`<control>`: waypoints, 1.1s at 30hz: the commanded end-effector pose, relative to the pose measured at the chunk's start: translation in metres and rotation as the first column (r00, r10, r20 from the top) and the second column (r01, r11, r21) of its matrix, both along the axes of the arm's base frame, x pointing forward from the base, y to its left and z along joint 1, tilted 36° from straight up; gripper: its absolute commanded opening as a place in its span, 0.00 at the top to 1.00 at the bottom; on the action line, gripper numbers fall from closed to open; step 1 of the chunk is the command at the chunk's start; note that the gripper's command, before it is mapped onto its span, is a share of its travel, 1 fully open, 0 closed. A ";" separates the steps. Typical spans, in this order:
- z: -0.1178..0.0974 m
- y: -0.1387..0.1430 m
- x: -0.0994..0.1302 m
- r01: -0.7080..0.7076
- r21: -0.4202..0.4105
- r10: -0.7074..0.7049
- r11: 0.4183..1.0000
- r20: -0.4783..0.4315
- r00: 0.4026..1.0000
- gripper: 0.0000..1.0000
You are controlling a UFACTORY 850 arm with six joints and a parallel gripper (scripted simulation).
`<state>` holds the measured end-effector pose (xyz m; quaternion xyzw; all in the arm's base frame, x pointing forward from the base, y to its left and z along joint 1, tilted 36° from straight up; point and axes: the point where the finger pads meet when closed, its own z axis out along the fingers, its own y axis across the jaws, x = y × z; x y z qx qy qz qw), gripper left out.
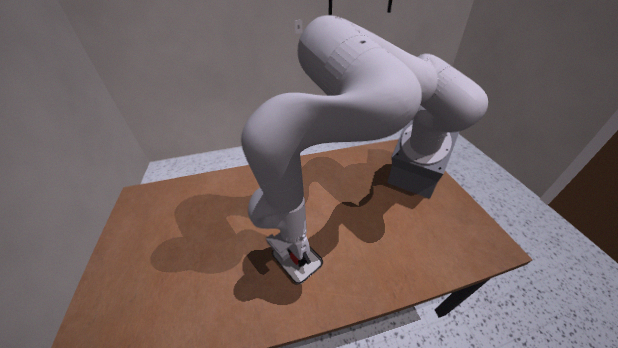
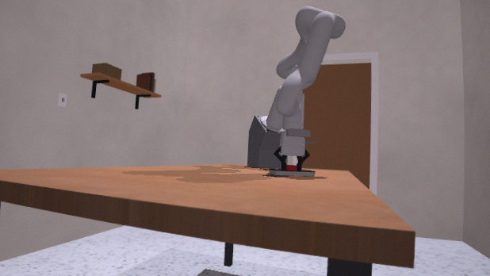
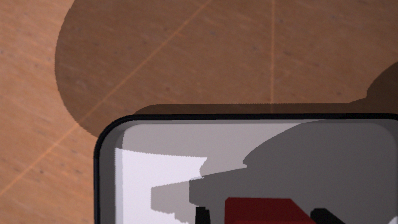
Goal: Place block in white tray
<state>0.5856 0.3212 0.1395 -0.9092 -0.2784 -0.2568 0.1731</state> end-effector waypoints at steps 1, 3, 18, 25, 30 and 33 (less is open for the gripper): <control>0.001 0.000 0.001 0.000 0.001 0.000 1.000 0.001 1.000 0.38; 0.001 0.000 0.001 0.000 0.001 0.000 1.000 0.001 1.000 0.38; 0.001 0.000 0.001 0.000 0.001 0.000 1.000 0.001 1.000 0.38; 0.001 0.000 0.000 0.000 0.001 0.000 1.000 0.001 1.000 0.38; 0.006 -0.003 -0.002 0.000 0.001 0.000 1.000 0.001 1.000 0.38; 0.011 -0.006 -0.004 0.000 0.001 0.000 1.000 0.001 1.000 0.38</control>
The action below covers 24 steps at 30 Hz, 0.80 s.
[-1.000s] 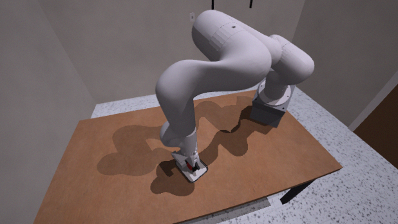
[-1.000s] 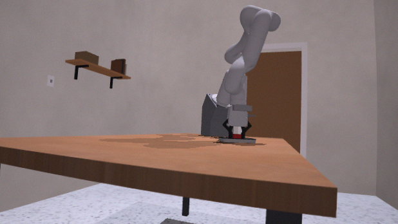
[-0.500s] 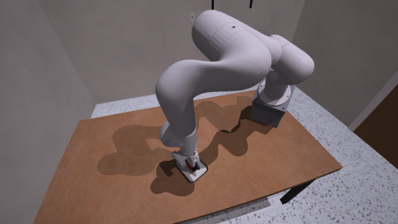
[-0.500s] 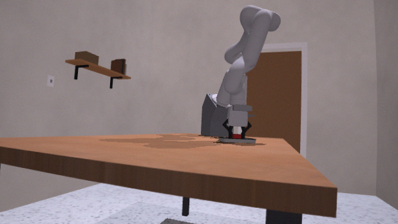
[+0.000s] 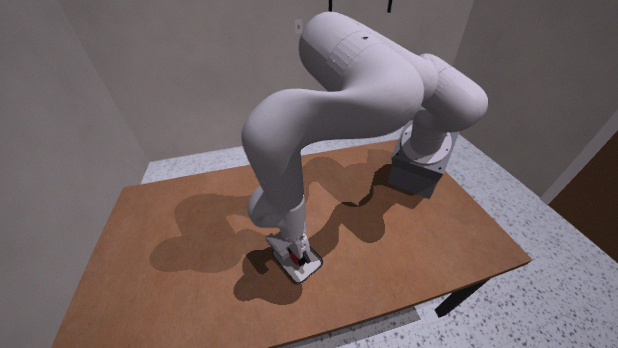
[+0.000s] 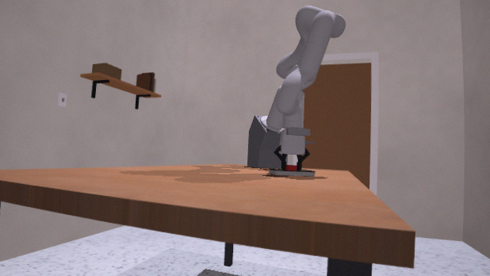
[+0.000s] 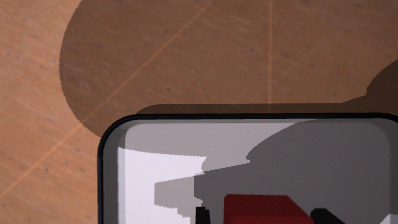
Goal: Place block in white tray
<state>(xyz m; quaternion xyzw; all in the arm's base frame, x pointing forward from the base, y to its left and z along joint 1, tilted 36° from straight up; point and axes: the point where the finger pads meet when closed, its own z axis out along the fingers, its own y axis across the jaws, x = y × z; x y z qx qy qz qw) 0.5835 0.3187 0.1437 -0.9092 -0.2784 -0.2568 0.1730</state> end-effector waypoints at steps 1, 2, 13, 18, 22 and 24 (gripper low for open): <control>0.010 -0.005 -0.003 0.000 0.001 0.000 1.000 0.001 1.000 0.38; 0.012 -0.006 -0.005 0.000 0.001 0.000 1.000 0.001 1.000 0.38; 0.035 -0.019 -0.015 0.000 0.001 0.000 1.000 0.001 1.000 0.38; 0.044 -0.025 -0.019 0.000 0.001 0.000 1.000 0.001 1.000 0.38; 0.047 -0.026 -0.020 0.000 0.001 0.000 1.000 0.001 1.000 0.38; 0.048 -0.027 -0.021 0.000 0.001 0.000 1.000 0.001 1.000 0.38</control>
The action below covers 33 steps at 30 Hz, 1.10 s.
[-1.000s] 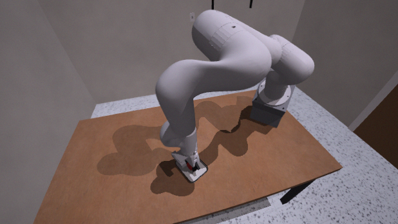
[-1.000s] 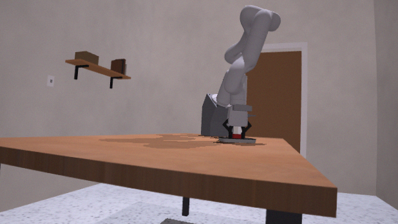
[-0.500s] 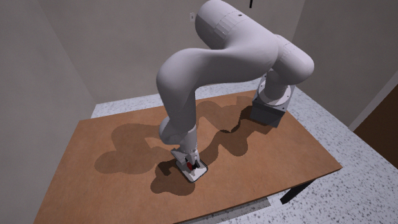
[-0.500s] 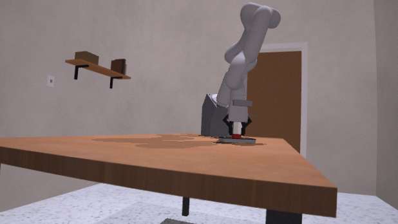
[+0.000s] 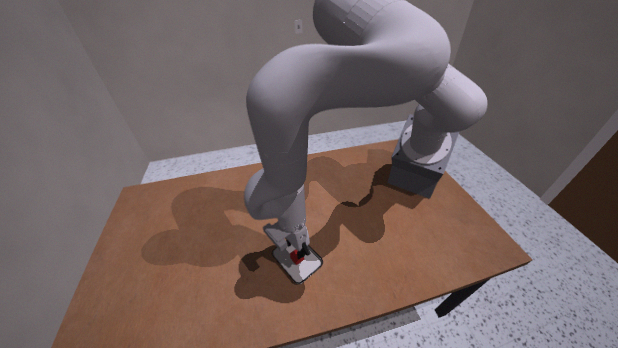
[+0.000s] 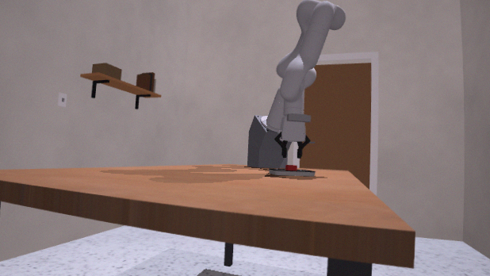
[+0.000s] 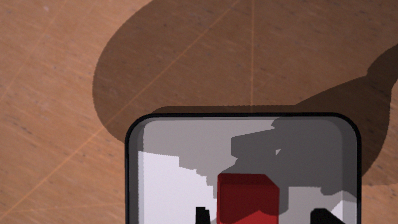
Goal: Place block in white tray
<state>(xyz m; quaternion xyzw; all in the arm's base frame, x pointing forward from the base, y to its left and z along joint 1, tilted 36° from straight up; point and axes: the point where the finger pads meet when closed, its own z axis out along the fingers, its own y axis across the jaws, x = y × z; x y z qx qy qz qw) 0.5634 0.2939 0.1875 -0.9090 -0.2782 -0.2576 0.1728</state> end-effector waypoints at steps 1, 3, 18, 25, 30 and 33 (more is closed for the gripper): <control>0.005 -0.002 -0.001 0.000 0.000 0.000 1.000 0.000 1.000 0.38; 0.005 -0.002 -0.001 0.000 0.000 0.000 1.000 0.000 1.000 0.38; 0.005 -0.002 -0.002 0.000 0.000 0.000 1.000 0.000 1.000 0.38; -0.025 -0.021 -0.046 -0.002 0.002 0.002 1.000 -0.002 1.000 0.38; -0.055 -0.038 -0.087 -0.001 0.001 0.001 1.000 -0.001 1.000 0.38; -0.081 -0.053 -0.123 -0.001 0.001 0.001 1.000 -0.001 1.000 0.38</control>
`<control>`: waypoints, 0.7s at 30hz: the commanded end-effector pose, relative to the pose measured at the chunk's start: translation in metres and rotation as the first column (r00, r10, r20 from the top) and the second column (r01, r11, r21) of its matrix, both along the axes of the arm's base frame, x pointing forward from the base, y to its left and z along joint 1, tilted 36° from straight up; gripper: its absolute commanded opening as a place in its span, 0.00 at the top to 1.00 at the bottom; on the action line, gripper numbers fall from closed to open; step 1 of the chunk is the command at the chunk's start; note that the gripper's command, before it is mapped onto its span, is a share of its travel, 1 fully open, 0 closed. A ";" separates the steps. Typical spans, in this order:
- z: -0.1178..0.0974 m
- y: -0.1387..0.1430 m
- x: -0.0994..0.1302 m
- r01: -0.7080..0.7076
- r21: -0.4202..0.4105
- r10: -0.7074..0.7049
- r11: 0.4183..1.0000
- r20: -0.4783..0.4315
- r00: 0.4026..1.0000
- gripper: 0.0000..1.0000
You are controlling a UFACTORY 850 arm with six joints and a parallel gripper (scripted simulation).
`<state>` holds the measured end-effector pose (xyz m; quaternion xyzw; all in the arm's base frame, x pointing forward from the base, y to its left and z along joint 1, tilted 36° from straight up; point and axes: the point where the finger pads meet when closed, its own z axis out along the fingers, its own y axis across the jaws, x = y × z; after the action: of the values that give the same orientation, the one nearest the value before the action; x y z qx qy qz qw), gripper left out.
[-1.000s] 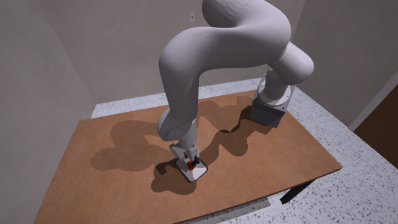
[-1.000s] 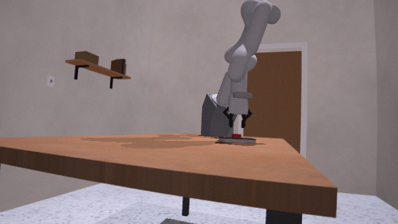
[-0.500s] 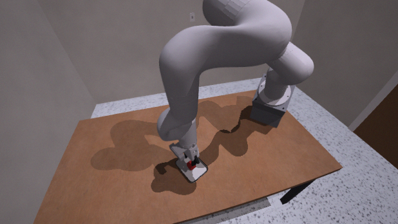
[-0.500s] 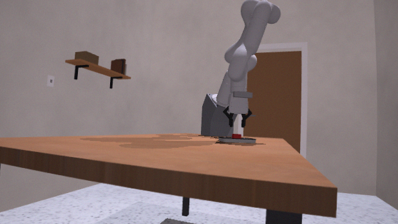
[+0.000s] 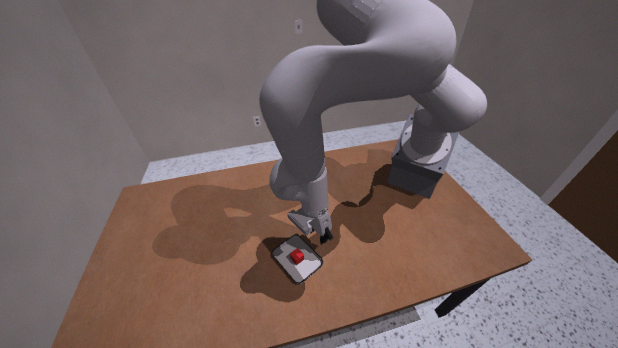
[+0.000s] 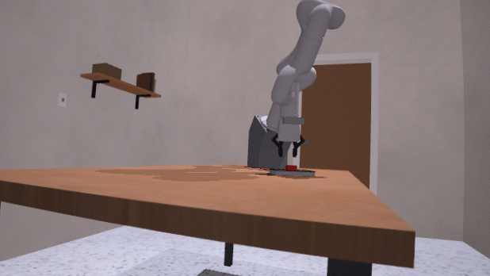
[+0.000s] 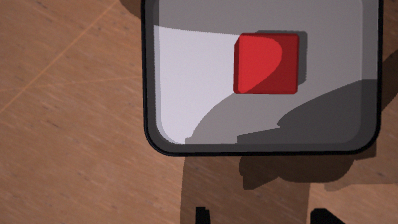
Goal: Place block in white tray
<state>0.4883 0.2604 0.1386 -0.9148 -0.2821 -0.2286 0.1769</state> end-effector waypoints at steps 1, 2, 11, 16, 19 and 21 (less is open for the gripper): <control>-0.037 -0.022 -0.055 0.015 0.015 -0.015 1.000 0.055 0.998 0.38; -0.042 -0.025 -0.062 0.015 0.015 -0.016 1.000 0.055 0.998 0.38; -0.069 -0.043 -0.103 0.015 0.014 -0.016 1.000 0.056 0.998 0.38; -0.069 -0.043 -0.103 0.015 0.014 -0.016 1.000 0.056 0.998 0.38; -0.069 -0.043 -0.103 0.015 0.014 -0.016 1.000 0.056 0.998 0.38; -0.069 -0.043 -0.103 0.015 0.014 -0.016 1.000 0.056 0.998 0.38</control>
<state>0.3862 0.2176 0.0700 -0.9094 -0.2790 -0.2552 0.1735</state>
